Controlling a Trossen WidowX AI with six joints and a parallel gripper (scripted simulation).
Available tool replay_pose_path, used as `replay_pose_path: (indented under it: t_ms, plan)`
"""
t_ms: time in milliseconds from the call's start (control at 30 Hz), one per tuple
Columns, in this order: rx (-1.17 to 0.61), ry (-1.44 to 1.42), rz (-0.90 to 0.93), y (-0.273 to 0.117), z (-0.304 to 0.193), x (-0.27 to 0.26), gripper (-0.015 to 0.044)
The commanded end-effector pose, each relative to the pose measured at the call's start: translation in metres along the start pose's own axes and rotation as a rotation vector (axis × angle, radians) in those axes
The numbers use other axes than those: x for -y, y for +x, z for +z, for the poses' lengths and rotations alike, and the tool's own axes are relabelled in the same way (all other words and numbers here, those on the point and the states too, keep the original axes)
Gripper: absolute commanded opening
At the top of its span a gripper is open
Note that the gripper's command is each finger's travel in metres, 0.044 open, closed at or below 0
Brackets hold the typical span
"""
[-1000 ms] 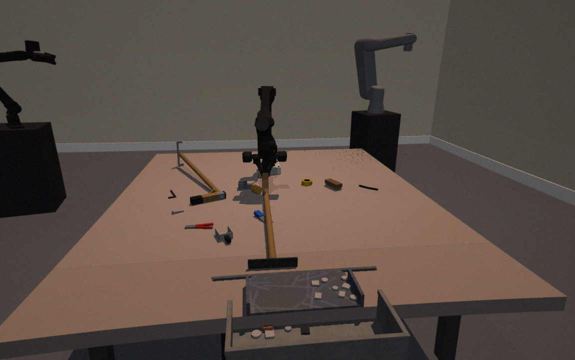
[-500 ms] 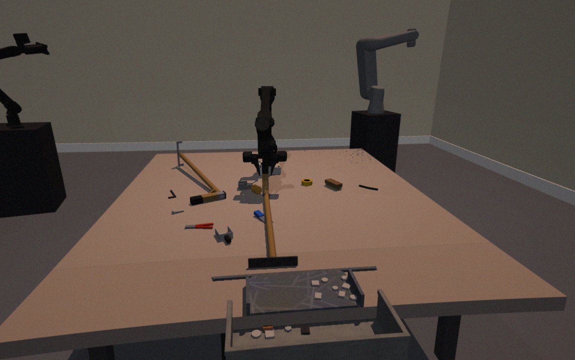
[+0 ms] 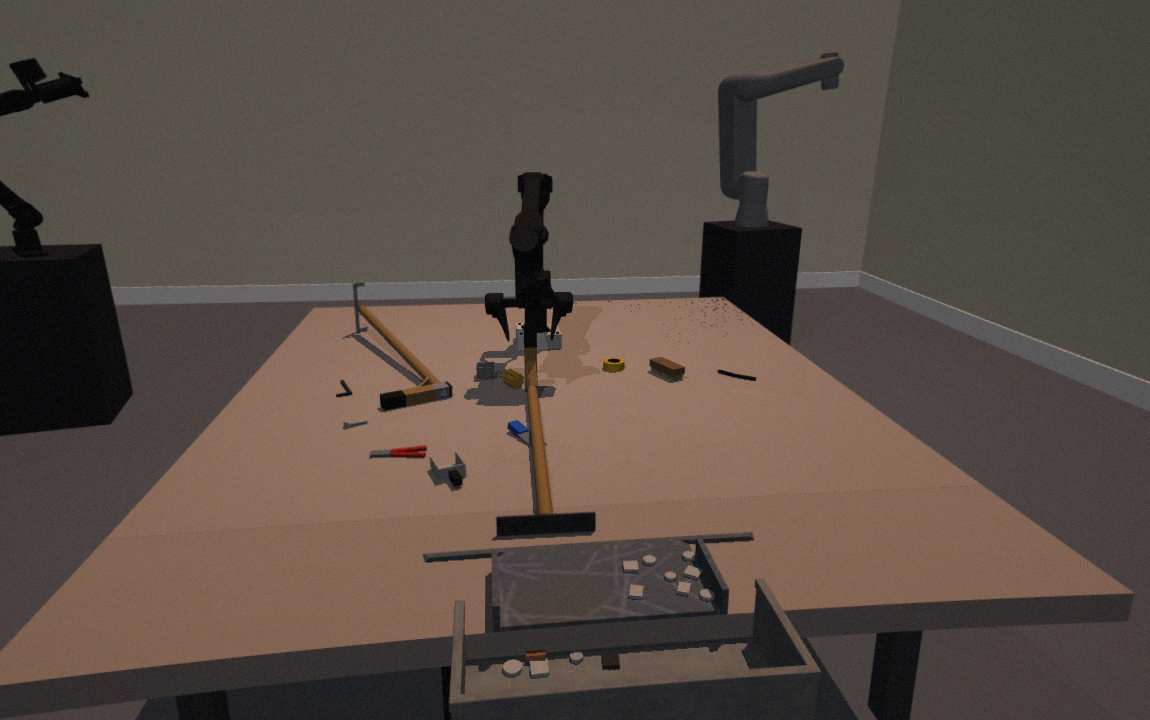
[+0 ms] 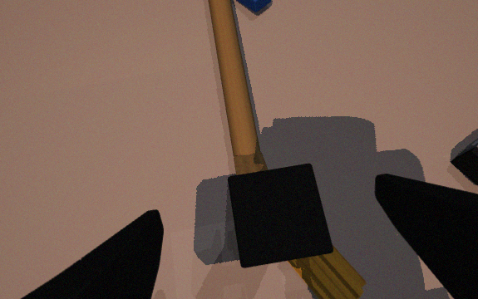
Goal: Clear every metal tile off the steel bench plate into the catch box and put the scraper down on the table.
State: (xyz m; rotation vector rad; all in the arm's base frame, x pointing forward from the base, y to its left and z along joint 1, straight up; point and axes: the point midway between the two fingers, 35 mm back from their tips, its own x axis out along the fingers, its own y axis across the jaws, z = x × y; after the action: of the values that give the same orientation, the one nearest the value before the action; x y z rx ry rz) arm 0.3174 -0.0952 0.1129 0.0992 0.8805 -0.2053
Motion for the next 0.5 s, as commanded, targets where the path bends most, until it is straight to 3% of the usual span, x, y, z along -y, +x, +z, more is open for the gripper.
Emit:
replay_pose_path:
  t_ms: [0,467]
  plan:
    - [0.009,-0.005,0.004,-0.011,0.003,-0.001,0.044]
    - [0.038,0.0,0.01,-0.043,0.008,0.0,0.044]
